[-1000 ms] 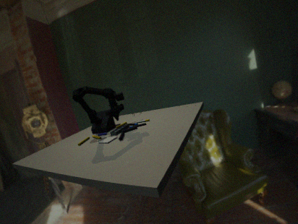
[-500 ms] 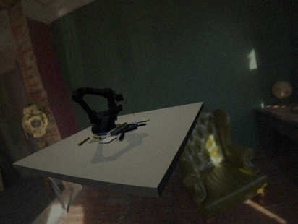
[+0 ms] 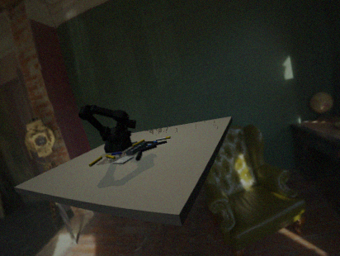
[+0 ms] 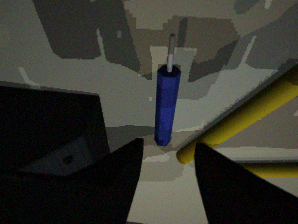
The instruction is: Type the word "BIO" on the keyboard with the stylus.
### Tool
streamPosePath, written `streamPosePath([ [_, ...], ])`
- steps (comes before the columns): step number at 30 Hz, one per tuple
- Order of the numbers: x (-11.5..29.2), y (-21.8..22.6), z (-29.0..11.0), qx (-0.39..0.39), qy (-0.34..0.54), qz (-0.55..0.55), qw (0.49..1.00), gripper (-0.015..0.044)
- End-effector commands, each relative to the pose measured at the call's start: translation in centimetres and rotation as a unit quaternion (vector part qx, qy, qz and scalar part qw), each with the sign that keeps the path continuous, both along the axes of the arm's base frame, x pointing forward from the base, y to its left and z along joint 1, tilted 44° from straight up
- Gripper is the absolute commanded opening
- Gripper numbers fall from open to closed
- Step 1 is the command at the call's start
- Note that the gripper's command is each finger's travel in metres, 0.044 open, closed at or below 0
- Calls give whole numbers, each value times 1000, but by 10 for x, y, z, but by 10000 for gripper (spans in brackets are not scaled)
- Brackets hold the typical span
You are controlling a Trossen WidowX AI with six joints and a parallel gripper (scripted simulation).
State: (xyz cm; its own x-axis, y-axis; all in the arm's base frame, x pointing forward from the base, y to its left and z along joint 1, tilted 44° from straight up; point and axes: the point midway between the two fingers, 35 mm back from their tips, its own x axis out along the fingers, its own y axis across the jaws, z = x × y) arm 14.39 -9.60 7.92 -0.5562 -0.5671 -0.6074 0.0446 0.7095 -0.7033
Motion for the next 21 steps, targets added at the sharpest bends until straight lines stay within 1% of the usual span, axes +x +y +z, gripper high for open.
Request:
streamPosePath([
  [1,-2,-1,-1,4,5,-3,1000,150],
  [21,-4,-11,-14,4,5,-3,1000,150],
])
